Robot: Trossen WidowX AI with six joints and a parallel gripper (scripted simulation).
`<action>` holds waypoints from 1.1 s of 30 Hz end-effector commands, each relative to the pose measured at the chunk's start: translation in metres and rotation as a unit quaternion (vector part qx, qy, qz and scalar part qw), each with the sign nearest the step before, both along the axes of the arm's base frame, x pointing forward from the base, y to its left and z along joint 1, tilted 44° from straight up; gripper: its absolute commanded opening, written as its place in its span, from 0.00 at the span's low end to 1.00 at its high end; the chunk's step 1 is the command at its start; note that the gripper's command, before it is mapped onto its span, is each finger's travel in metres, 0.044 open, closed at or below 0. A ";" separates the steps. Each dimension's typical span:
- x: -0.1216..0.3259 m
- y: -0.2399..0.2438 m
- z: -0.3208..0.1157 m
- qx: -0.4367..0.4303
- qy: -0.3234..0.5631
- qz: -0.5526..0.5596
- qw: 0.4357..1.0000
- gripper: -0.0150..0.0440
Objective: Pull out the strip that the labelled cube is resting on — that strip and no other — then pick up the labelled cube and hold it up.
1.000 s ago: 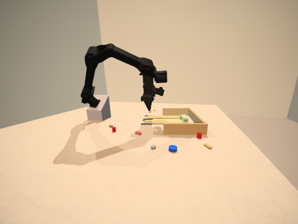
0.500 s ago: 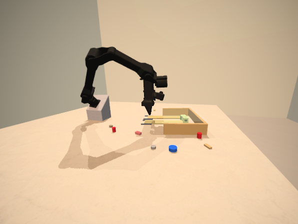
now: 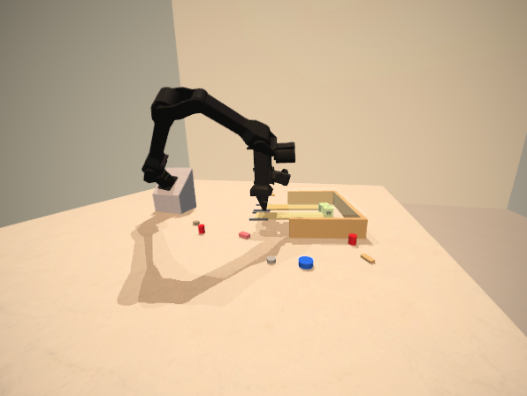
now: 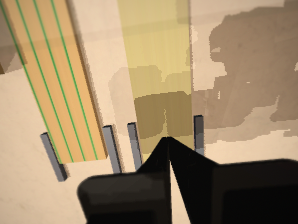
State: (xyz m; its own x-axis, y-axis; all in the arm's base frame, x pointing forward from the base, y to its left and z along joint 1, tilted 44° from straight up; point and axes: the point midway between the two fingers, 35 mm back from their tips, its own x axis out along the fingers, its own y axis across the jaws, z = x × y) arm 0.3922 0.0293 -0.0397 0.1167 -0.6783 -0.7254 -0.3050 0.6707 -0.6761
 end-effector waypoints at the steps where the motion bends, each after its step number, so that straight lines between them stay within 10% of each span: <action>1: -0.001 -0.007 -0.006 -0.004 0.005 0.002 1.000 0.25; 33: -0.002 -0.013 -0.011 -0.005 0.005 0.002 1.000 0.25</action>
